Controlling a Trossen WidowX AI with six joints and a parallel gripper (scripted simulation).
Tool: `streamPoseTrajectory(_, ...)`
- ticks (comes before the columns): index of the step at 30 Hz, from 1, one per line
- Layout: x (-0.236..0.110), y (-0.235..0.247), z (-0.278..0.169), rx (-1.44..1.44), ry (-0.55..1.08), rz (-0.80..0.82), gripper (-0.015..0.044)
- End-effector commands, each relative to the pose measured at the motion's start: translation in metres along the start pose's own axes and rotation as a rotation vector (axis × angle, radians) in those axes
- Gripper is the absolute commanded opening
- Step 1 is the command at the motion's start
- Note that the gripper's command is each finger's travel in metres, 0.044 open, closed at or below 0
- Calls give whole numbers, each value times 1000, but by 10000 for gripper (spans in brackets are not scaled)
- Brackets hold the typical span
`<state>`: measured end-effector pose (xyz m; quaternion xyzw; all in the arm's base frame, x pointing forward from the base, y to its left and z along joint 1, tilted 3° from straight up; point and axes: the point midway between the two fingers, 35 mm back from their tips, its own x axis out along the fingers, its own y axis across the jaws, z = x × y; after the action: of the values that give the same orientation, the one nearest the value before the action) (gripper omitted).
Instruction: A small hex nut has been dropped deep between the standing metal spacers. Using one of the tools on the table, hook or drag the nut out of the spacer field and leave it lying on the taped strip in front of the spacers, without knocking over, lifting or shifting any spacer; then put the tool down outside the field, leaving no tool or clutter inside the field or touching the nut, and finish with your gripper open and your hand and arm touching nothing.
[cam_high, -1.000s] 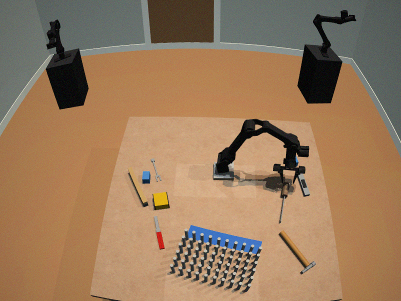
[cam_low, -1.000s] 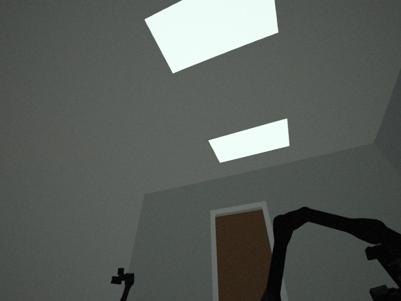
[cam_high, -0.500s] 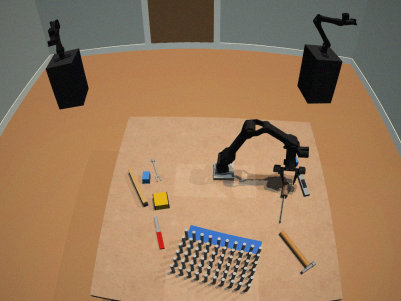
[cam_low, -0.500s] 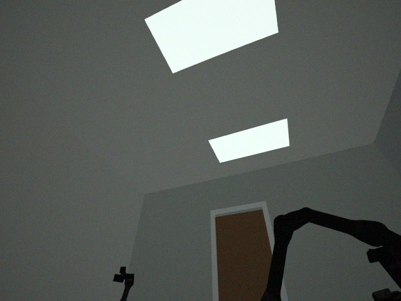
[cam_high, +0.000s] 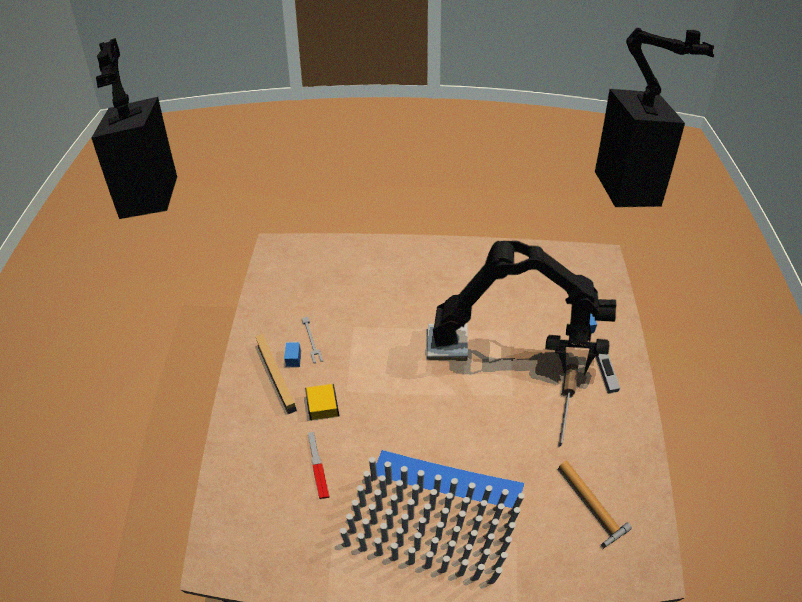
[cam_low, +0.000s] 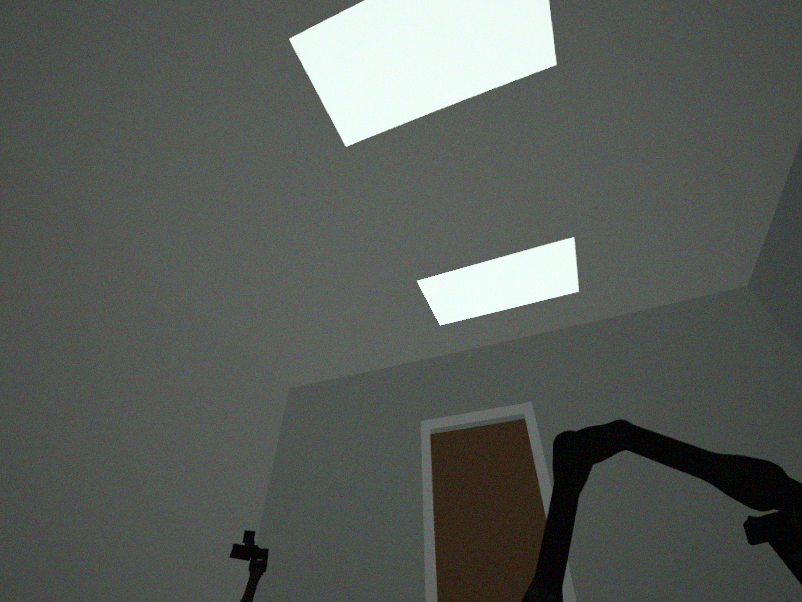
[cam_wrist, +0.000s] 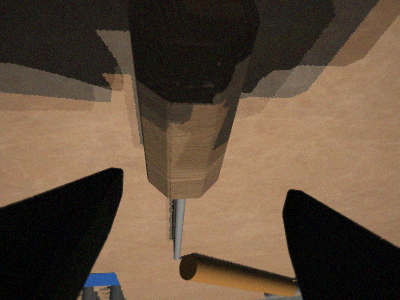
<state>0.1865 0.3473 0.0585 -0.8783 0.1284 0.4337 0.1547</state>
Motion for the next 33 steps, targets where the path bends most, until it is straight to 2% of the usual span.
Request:
streamPoseTrajectory(1, 10, 4, 6, -16, 2, 13, 280)
streamPoseTrajectory(21, 33, 10, 21, -16, 3, 13, 280)
streamPoseTrajectory(33, 33, 10, 21, -16, 3, 13, 200)
